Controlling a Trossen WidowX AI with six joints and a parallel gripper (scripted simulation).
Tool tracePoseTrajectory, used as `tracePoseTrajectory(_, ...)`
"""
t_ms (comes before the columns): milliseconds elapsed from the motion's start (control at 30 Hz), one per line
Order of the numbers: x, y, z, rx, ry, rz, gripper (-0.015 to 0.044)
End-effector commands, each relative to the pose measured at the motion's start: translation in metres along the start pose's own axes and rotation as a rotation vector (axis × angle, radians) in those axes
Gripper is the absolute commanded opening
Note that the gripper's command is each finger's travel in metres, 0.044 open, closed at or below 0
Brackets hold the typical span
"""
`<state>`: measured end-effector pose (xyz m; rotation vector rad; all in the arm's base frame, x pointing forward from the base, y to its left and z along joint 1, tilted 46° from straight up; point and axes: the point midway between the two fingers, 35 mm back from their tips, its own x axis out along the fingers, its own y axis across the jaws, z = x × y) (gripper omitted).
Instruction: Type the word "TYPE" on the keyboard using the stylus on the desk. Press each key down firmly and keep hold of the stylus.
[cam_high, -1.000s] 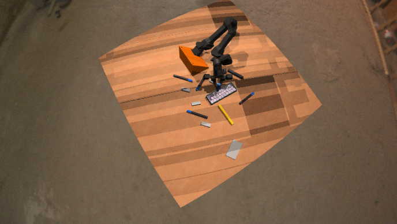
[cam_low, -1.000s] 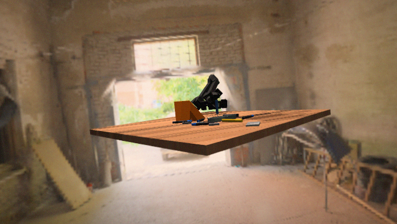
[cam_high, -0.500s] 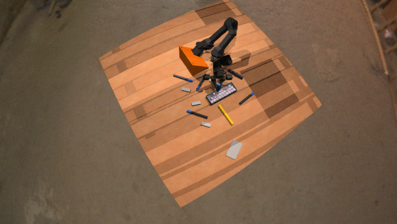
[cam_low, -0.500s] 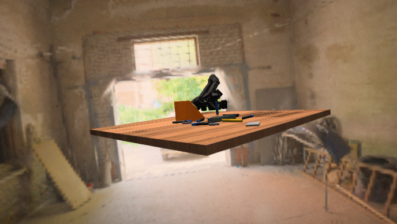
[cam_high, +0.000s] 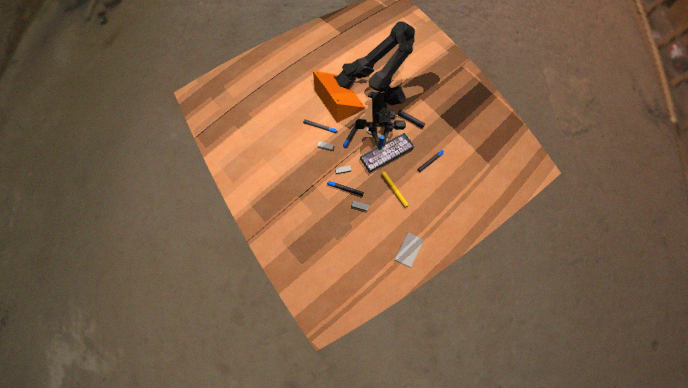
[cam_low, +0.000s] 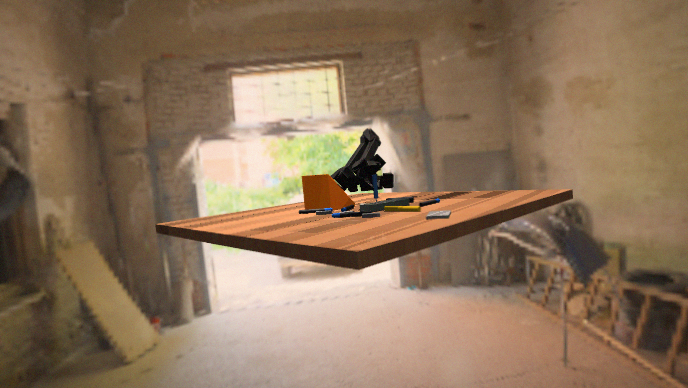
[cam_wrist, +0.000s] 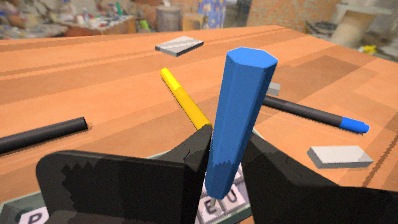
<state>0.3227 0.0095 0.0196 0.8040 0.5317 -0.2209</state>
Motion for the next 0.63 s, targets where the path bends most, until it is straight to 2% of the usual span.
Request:
tracePoseTrajectory(0, -0.002, 0.001, 0.009, -0.004, -0.002, 0.002, 0.0081)
tracePoseTrajectory(233, -0.01, 0.001, 0.033, -0.005, -0.003, 0.002, 0.0081)
tracePoseTrajectory(600, -0.009, -0.001, 0.033, -0.001, -0.005, -0.005, 0.0081)
